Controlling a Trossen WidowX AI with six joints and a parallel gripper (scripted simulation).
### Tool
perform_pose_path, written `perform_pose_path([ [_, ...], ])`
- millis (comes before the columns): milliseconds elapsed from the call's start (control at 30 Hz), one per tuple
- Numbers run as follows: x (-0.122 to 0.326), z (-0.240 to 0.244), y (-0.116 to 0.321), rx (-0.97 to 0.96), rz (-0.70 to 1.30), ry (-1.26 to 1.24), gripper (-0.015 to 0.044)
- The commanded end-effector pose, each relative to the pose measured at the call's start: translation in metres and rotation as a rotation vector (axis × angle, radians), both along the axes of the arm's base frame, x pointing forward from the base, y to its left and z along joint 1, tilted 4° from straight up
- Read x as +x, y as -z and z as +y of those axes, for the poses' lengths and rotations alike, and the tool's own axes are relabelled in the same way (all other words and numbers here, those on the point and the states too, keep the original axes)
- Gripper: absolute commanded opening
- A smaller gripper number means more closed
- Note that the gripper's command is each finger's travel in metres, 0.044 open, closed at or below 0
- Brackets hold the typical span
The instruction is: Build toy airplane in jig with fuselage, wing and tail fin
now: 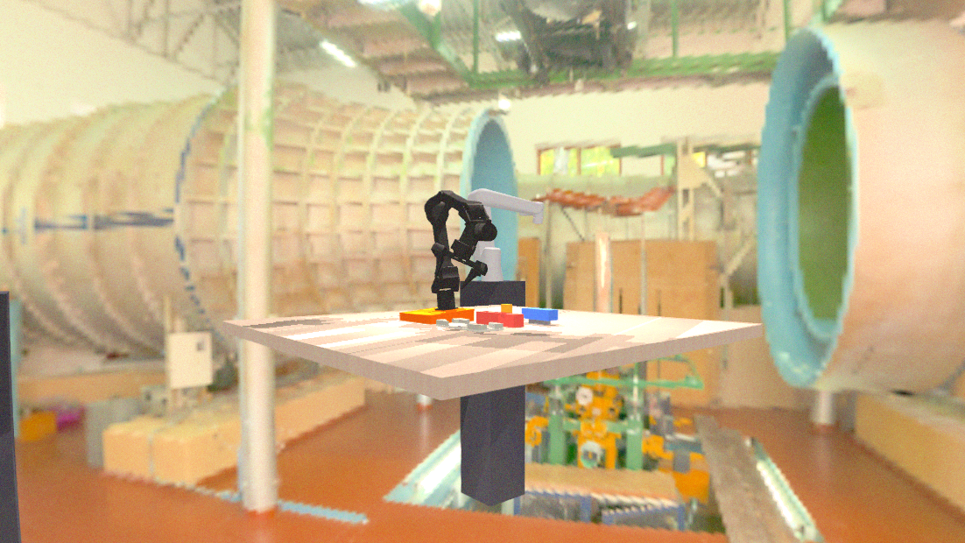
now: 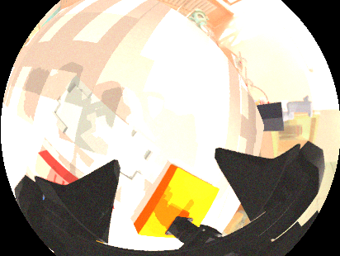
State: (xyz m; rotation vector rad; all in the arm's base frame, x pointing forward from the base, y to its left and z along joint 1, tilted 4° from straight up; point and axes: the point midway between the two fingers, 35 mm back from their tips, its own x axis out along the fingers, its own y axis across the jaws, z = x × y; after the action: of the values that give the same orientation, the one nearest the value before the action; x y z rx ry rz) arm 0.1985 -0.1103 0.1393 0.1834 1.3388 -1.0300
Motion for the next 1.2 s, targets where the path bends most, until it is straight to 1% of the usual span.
perform_pose_path([
  [0, 0.031, 0.042, 0.009, 0.179, 0.052, -0.268, 0.044],
  [167, 0.061, 0.107, 0.016, 0.398, 0.105, -0.639, 0.044],
  [233, 0.067, 0.125, 0.017, 0.454, 0.114, -0.737, 0.044],
  [300, 0.07, 0.133, 0.018, 0.483, 0.117, -0.783, 0.044],
  [467, 0.071, 0.134, 0.02, 0.487, 0.117, -0.789, 0.044],
  [633, 0.071, 0.131, 0.069, 0.487, 0.117, -0.789, 0.044],
  [767, 0.071, 0.131, 0.072, 0.487, 0.117, -0.789, 0.044],
  [867, 0.071, 0.13, 0.085, 0.487, 0.118, -0.789, 0.044],
  [1167, 0.072, 0.13, 0.093, 0.487, 0.118, -0.789, 0.044],
])
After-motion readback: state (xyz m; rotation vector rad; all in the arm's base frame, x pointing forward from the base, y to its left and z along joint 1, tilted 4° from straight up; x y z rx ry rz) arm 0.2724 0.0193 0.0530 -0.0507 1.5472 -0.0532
